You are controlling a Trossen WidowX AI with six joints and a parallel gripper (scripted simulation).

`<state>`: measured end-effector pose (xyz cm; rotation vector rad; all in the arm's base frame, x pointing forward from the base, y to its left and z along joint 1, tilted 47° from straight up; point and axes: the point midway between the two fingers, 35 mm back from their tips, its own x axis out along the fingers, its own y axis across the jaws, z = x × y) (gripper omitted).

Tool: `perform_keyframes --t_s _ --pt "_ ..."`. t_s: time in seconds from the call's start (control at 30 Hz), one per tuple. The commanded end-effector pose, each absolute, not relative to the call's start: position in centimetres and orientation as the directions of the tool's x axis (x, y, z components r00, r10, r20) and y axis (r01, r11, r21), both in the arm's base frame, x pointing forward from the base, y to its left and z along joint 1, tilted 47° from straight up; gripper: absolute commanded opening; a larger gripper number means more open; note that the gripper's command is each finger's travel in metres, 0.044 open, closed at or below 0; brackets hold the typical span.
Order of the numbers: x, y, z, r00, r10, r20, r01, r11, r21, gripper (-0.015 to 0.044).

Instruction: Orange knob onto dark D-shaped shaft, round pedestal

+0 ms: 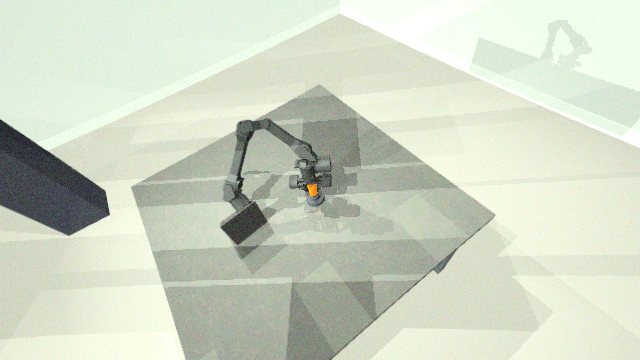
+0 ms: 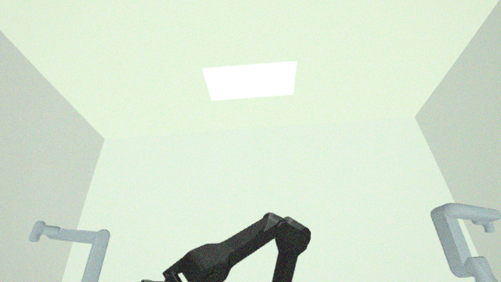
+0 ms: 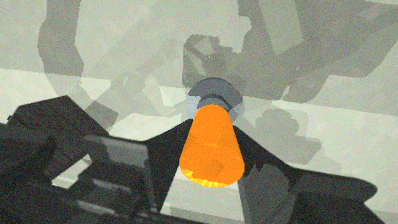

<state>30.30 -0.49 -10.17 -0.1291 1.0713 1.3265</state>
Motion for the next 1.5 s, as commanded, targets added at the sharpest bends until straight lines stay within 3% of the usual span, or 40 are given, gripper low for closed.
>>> perform_keyframes --t_s 0.0,1.13,1.47 --pt "30.48 -0.54 -10.13 -0.132 0.712 -0.689 -0.877 0.240 0.416 0.0000" --pt "30.44 -0.55 -10.12 -0.132 0.712 -0.689 -0.895 0.213 0.391 0.0000" --pt "30.31 -0.43 -10.26 -0.132 0.712 -0.689 -0.964 0.069 0.256 0.0000"
